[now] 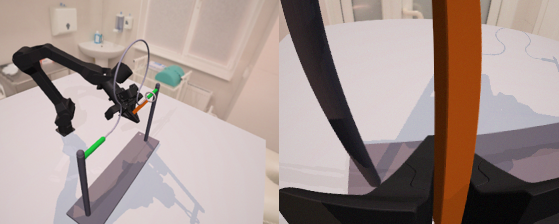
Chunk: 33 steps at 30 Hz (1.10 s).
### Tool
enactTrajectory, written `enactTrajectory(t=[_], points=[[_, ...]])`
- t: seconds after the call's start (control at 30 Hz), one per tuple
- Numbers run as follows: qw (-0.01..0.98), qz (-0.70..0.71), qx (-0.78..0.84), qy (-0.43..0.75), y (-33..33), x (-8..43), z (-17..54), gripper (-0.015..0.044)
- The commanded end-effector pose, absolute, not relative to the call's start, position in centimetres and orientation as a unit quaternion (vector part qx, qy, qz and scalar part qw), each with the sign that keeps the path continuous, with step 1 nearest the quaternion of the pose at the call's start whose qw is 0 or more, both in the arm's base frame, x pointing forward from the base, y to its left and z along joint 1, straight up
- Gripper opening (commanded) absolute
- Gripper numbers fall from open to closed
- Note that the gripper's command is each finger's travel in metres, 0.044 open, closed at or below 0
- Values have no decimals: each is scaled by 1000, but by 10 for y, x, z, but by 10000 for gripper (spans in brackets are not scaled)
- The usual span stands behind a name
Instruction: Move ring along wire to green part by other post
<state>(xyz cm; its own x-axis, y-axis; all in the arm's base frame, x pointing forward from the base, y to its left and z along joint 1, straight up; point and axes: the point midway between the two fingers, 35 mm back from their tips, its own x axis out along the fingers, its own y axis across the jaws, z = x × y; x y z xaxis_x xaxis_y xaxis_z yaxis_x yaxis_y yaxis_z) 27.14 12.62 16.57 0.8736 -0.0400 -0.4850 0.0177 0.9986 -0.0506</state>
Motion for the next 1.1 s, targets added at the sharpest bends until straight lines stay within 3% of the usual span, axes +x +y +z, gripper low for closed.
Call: enactTrajectory(t=[0.0, 0.53, 0.93, 1.07], points=[[967, -18, -22, 252, 126, 271, 163, -150], [967, -18, -22, 252, 126, 271, 163, -150], [967, -16, -24, 253, 126, 270, 165, 160], [967, -16, -23, 255, 128, 260, 169, 160]])
